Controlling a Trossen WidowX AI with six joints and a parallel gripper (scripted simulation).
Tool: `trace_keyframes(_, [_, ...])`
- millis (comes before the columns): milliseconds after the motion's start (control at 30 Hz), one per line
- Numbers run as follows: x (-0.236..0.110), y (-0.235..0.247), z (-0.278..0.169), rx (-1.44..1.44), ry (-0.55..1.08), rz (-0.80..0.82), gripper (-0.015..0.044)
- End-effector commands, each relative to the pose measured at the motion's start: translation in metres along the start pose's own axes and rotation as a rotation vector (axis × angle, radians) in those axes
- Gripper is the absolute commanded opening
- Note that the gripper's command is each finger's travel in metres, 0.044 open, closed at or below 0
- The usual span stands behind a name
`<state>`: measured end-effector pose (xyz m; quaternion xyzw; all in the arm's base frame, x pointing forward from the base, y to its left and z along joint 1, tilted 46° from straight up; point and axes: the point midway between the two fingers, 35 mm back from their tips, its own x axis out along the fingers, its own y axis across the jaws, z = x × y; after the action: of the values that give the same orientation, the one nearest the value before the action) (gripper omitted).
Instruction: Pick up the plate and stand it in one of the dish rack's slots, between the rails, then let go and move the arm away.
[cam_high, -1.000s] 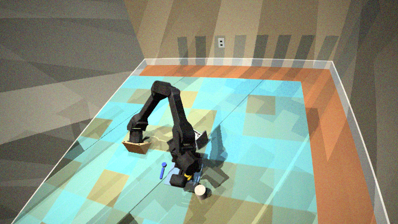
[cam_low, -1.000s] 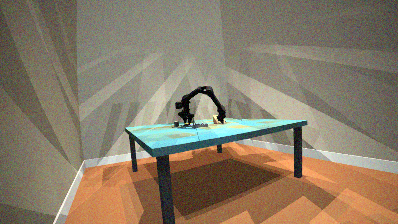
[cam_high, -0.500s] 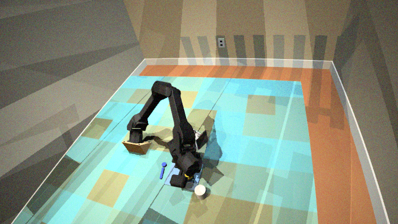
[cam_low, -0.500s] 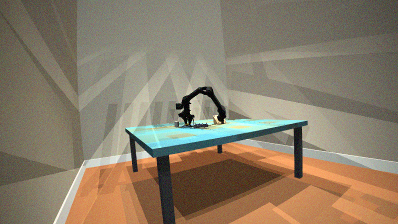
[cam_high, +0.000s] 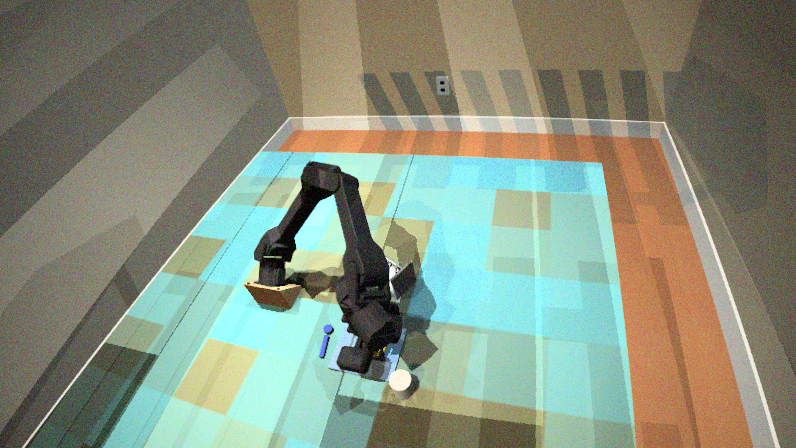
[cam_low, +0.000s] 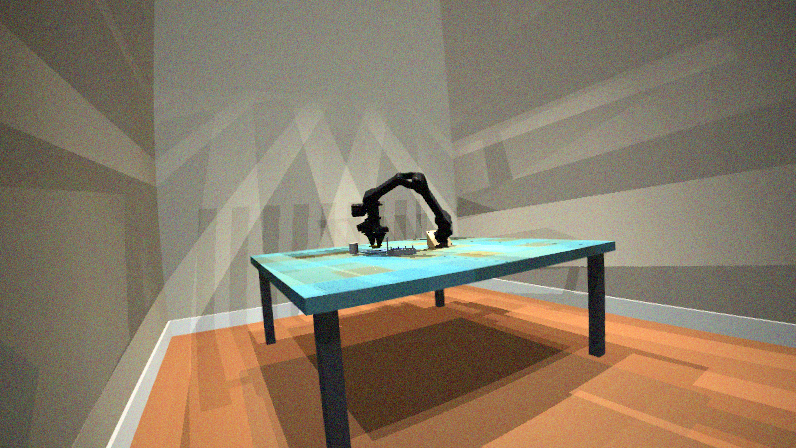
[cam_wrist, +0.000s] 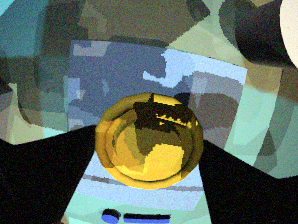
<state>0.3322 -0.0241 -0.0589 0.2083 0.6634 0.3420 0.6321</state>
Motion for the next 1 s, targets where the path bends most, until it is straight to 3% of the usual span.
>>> trace_keyframes(0, [-0.019,-0.003,0.004,-0.009,-0.004,-0.012,0.0029])
trace_keyframes(67, [-0.029,-0.003,0.005,-0.008,-0.005,-0.013,0.0])
trace_keyframes(700, [-0.098,-0.002,0.004,-0.003,-0.003,-0.012,0.0])
trace_keyframes(967, [-0.107,0.038,0.002,0.253,-0.007,-0.03,0.0])
